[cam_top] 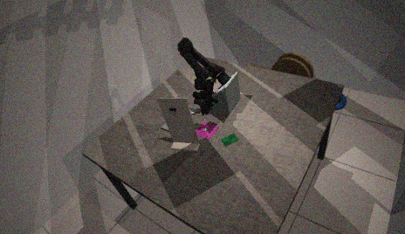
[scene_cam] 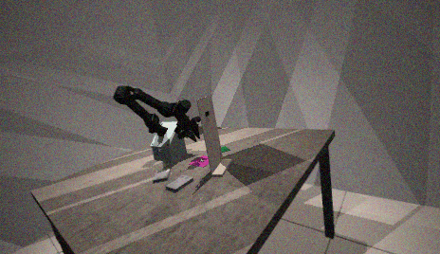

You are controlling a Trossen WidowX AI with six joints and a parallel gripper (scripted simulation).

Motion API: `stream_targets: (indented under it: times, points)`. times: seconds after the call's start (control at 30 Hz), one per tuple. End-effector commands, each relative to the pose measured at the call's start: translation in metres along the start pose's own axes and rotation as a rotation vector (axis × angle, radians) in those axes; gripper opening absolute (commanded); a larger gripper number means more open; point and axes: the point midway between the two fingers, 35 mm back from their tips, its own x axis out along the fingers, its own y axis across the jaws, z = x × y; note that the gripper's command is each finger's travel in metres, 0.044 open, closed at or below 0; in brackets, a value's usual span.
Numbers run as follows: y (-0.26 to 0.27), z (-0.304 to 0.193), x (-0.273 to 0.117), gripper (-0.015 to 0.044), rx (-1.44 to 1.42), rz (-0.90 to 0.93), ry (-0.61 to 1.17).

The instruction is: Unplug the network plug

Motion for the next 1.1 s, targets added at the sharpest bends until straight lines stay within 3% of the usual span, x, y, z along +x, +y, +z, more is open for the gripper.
stream_targets:
  times: [0.0, 1.07]
  points:
    - [0.01, -0.001, -0.007, 0.0156, 0.01, 0.003, 0.0]
    - [0.059, 0.003, -0.088, 0.0156, 0.015, 0.011, -0.008]
